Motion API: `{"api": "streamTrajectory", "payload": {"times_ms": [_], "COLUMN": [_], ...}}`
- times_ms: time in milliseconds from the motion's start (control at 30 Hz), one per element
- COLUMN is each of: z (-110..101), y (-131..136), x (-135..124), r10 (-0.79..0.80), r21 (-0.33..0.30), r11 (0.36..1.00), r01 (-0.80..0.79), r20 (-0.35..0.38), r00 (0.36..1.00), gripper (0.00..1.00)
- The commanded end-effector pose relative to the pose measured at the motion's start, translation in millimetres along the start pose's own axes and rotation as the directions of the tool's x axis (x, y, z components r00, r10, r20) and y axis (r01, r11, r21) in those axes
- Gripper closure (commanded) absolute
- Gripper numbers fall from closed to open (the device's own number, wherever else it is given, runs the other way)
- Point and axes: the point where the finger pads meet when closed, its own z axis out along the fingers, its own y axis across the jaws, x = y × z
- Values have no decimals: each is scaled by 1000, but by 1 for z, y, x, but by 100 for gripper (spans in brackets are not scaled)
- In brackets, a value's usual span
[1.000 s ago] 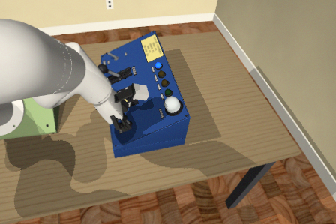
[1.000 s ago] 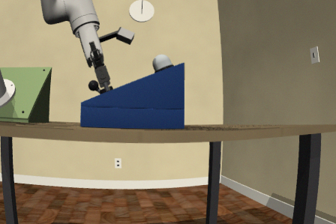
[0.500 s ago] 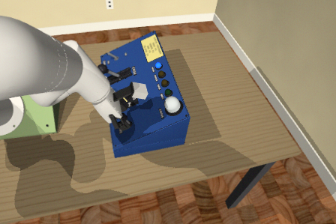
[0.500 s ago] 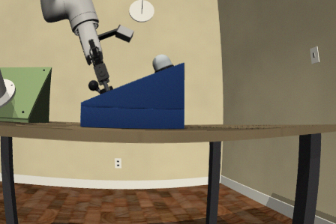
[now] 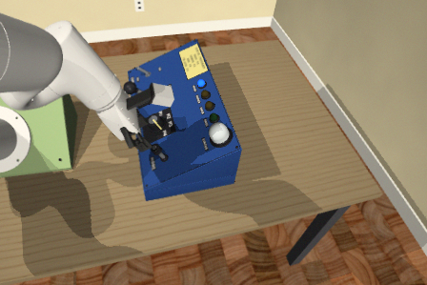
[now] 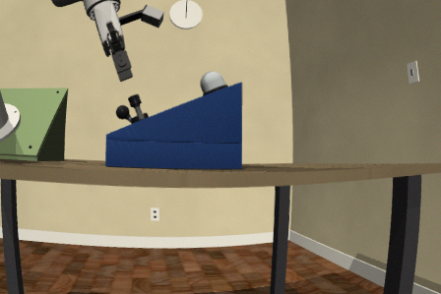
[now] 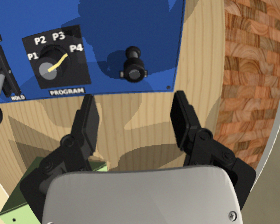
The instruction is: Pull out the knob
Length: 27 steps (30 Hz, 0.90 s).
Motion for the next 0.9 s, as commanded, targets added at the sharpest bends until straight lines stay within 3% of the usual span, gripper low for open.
{"api": "streamTrajectory", "payload": {"times_ms": [0,300,333,867], "z": [-34,-45,-45,-45], "y": [1,1,1,1], "x": [1,1,1,1], "r10": [-1,-1,-1,-1], "r21": [-4,-4,-4,-4], "r11": [1000,1000,1000,1000], "r01": [1,1,1,1], "r20": [6,6,6,6], "r00": [1000,1000,1000,1000], "gripper": [24,24,0,0]}}
